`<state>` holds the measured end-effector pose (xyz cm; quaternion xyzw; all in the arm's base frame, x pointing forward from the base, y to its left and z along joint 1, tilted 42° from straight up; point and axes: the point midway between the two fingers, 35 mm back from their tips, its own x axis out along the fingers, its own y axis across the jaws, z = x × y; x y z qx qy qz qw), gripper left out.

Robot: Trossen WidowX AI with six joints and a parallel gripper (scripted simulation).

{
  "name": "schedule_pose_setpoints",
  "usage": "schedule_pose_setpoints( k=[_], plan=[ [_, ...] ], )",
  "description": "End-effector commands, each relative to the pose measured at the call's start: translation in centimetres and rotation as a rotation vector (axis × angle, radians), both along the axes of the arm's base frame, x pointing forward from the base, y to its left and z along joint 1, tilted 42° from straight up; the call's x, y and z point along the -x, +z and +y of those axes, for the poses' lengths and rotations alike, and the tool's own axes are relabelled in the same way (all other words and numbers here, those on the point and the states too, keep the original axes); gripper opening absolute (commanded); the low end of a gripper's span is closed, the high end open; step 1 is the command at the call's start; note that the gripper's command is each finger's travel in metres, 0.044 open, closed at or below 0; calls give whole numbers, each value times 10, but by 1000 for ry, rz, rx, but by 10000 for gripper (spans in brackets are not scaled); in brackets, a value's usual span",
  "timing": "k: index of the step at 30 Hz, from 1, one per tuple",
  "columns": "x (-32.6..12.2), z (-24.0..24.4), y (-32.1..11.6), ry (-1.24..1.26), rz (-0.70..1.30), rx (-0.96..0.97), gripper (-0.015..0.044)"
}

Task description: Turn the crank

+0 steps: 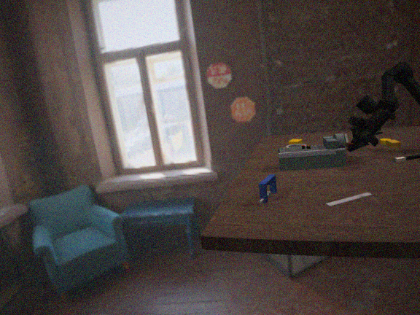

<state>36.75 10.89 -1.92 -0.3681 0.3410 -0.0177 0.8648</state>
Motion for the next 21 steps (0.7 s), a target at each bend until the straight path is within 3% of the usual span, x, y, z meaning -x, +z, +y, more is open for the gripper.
schedule_pose_setpoints(
  k=[1, 21],
  plan=[
    [0, 1, 10, -5, -14, 7, 0],
    [3, 15, 26, -5, -13, 6, 0]
  ],
)
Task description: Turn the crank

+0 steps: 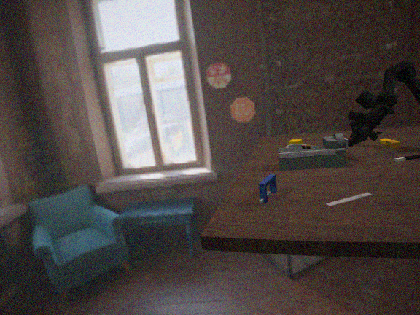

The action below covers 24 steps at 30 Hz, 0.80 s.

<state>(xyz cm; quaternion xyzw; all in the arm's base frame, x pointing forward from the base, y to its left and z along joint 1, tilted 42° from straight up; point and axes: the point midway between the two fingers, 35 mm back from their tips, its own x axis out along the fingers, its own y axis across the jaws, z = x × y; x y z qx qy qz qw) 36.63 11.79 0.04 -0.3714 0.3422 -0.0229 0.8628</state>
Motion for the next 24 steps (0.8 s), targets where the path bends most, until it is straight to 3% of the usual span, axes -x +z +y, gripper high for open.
schedule_pose_setpoints(
  k=[1, 24],
  plan=[
    [2, 7, 7, 3, -13, -5, 0],
    [6, 24, 10, 3, -13, -6, 0]
  ],
)
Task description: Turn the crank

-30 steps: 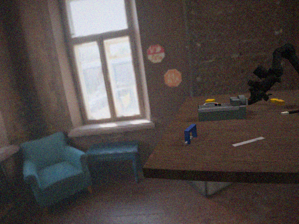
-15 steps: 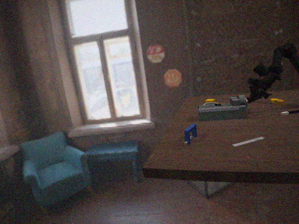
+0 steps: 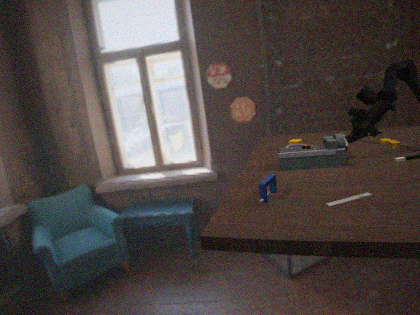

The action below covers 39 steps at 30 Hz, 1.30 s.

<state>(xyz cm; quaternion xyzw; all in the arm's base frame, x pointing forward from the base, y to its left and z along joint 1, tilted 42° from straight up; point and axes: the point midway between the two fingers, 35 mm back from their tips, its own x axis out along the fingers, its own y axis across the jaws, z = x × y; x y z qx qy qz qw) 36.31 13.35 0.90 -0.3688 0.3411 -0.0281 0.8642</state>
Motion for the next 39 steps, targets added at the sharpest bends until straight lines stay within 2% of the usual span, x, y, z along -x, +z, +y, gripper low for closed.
schedule_pose_setpoints(
  k=[1, 39],
  plan=[
    [3, 9, 2, 12, -6, -4, 0],
    [4, 16, -1, 12, -6, -5, 0]
  ],
)
